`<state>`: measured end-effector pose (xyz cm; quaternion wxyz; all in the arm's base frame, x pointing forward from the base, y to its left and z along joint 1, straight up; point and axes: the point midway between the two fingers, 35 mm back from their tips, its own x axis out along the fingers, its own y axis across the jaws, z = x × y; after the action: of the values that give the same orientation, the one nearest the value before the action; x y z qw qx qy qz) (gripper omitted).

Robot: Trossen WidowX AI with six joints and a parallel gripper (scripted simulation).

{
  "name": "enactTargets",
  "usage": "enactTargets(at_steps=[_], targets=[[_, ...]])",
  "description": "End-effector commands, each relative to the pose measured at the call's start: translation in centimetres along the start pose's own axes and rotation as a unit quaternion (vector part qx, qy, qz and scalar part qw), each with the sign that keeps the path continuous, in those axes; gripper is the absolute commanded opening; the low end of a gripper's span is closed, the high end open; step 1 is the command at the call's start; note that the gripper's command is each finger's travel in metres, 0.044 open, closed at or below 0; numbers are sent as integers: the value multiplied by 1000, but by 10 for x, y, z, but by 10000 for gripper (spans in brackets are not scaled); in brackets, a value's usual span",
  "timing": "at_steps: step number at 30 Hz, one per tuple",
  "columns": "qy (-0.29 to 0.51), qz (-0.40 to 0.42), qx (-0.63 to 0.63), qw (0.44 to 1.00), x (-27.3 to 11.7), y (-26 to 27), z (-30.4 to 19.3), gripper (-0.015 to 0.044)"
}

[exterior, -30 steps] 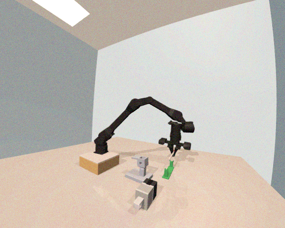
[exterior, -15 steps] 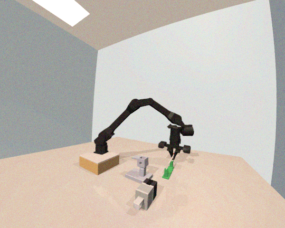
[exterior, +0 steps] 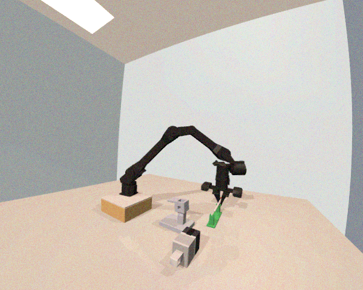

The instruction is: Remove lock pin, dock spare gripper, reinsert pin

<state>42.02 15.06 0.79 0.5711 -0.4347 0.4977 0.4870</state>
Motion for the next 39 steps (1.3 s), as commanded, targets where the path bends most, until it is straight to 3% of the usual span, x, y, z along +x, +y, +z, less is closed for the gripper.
enactTargets(at_steps=[1,6,14,39], targets=[[1,2,-2,1000,2,1,-1,0],[1,2,-2,1000,2,1,-1,0],[0,1,0,1000,0,0,0,200],[8,16,2,1000,-56,10,2,200]])
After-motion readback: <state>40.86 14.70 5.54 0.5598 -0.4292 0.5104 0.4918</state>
